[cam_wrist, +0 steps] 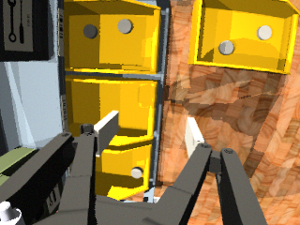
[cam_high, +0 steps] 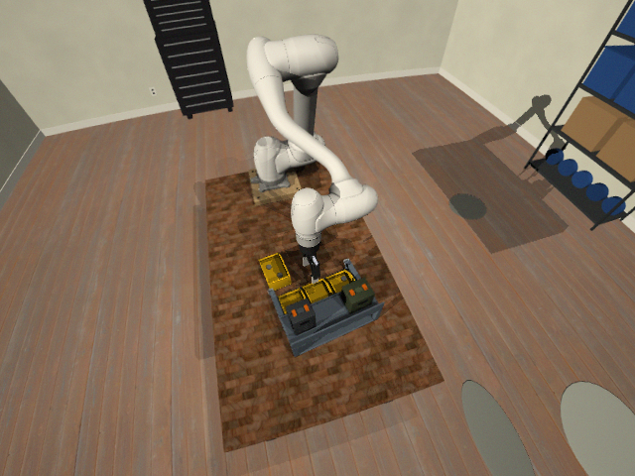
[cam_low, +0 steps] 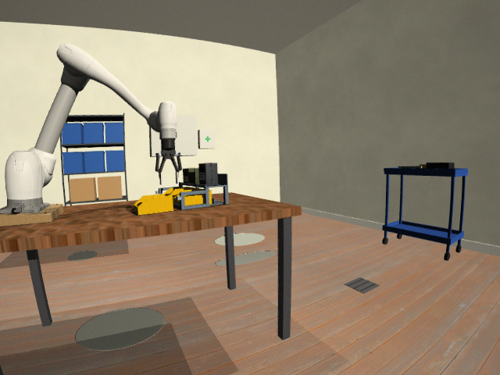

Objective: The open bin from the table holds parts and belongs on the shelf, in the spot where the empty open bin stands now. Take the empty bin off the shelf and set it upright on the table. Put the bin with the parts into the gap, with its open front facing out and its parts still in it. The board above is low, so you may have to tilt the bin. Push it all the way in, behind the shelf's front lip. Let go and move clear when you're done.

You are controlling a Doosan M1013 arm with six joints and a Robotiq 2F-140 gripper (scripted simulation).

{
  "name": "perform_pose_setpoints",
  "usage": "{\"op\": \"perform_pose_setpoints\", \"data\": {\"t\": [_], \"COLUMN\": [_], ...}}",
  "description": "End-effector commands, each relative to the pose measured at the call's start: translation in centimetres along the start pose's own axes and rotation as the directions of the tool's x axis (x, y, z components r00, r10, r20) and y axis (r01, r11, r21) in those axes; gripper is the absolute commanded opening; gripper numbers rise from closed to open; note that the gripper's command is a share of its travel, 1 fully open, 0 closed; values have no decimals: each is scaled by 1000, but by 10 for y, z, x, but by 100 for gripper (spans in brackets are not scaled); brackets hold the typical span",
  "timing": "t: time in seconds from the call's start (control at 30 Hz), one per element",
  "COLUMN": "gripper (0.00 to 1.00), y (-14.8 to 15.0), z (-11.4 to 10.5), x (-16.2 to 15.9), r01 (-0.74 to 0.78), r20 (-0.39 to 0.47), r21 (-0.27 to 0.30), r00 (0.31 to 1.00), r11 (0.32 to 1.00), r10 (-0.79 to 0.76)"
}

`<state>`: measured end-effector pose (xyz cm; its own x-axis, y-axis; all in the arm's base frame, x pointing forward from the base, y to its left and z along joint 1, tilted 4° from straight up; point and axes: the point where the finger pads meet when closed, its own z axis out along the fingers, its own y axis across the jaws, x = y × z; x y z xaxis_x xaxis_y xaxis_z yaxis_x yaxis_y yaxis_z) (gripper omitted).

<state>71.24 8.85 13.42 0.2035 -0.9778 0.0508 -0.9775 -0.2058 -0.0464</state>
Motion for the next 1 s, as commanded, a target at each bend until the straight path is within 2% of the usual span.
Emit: {"op": "perform_pose_setpoints", "data": {"t": [0.0, 0.37, 0.4, 0.97], "gripper": [62, 62, 10, 10], "y": [-3, -3, -3, -3], "z": [-7, -8, -8, -8], "x": [-2, -2, -2, -2], "r01": [3, 3, 3, 3], "r20": [3, 3, 3, 3], "r21": [5, 5, 5, 5], "r00": [1000, 1000, 1000, 1000], "r11": [1000, 1000, 1000, 1000], "r10": [-3, -3, -3, -3]}}
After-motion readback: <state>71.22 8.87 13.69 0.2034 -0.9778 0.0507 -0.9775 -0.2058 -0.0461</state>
